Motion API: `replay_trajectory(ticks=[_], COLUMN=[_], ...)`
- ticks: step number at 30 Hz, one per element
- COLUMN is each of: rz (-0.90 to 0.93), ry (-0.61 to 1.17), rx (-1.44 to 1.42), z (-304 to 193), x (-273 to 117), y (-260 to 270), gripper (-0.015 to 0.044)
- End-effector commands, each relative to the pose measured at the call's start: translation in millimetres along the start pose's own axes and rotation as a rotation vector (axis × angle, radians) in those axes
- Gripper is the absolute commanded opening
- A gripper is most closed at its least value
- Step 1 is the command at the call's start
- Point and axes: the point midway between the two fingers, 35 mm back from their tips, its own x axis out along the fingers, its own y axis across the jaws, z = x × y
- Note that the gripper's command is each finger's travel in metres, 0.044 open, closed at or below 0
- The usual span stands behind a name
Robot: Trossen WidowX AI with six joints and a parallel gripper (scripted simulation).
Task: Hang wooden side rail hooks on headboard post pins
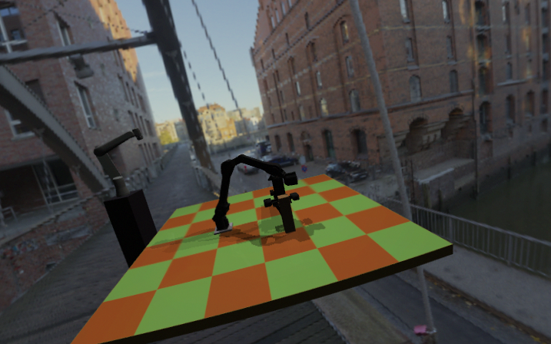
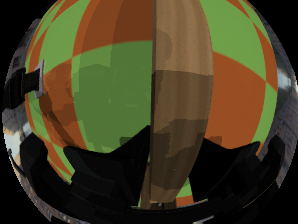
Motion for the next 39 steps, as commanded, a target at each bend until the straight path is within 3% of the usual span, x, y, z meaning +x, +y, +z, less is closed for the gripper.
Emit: replay_trajectory(ticks=[1, 39], rz=[-0.005, -0.005], ry=[0.002, 0.002], rx=[-0.002, -0.002], z=[-1.2, -4.8], x=[-0.2, -2.4], y=[-0.3, -1.8], gripper=[0.0000, 0.0000])
